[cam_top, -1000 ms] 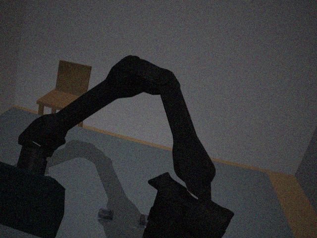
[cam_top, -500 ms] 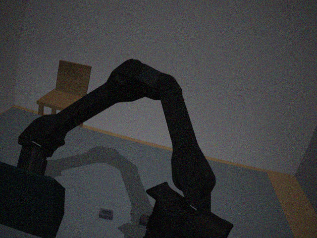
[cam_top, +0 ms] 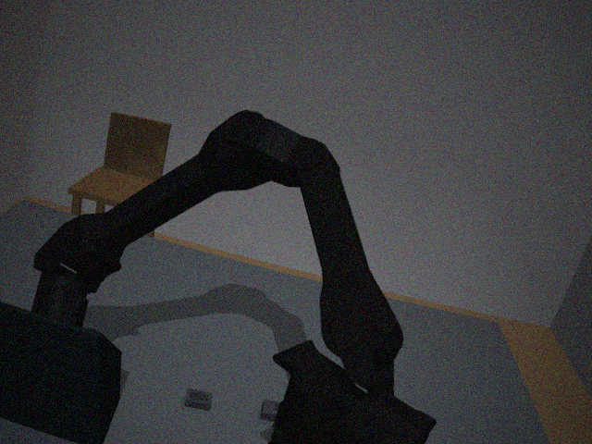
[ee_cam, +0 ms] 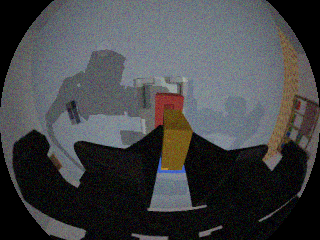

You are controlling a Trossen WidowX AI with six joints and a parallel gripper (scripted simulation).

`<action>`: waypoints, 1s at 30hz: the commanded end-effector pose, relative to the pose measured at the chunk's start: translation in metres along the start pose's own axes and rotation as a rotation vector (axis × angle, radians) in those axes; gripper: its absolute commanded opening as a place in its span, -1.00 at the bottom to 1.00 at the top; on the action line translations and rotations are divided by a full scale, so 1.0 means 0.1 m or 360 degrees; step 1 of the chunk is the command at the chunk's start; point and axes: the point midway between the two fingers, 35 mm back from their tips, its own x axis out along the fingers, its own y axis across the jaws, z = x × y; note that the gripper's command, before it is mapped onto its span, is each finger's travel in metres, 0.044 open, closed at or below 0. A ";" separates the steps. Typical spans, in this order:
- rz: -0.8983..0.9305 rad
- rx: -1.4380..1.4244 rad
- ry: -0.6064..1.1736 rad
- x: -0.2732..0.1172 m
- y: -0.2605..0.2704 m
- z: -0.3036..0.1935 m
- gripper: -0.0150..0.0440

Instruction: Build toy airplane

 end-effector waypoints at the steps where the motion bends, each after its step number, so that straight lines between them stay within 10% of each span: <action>1: -0.0006 -0.0007 0.0000 0.02 -0.01 0.00 -0.27; 30: -0.0003 -0.0007 0.0000 0.40 -0.01 0.00 -0.27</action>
